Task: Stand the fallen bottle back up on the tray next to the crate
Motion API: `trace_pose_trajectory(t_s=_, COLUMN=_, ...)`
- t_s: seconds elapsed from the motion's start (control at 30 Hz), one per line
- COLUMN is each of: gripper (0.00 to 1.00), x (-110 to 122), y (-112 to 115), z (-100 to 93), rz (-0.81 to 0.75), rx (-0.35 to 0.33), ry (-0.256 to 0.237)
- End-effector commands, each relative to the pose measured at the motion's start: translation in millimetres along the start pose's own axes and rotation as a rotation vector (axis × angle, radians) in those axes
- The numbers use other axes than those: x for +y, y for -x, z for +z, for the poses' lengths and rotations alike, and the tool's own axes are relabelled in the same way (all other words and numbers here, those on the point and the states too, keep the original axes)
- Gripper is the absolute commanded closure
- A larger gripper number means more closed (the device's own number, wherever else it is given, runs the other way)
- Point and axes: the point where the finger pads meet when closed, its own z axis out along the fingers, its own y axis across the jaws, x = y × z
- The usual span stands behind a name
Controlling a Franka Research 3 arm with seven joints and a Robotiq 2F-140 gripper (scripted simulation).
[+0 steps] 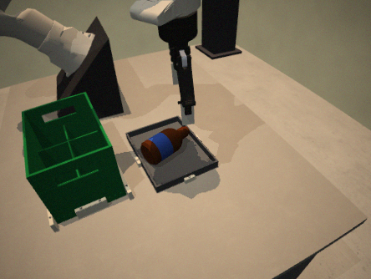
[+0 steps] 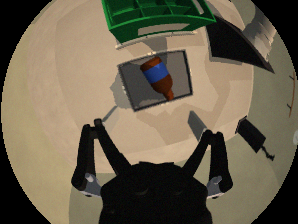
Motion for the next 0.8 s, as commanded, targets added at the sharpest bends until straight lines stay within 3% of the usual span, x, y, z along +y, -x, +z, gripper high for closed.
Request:
trace_pose_trajectory(t_s=0.0, gripper=0.00, x=-0.3, y=0.0, z=-0.3, rz=-0.021, rx=-0.001, ry=-0.002)
trace_pose_trajectory(t_s=0.13, gripper=0.00, x=-0.3, y=0.0, z=-0.3, rz=-0.021, rx=-0.001, ry=-0.002)
trace_pose_trajectory(t_s=0.17, gripper=0.00, x=18.0, y=0.8, z=1.0, rz=-0.162, rx=0.019, ry=-0.035)
trace_pose_trajectory(t_s=0.77, gripper=0.00, x=18.0, y=0.8, z=1.0, rz=-0.162, rx=0.019, ry=-0.035)
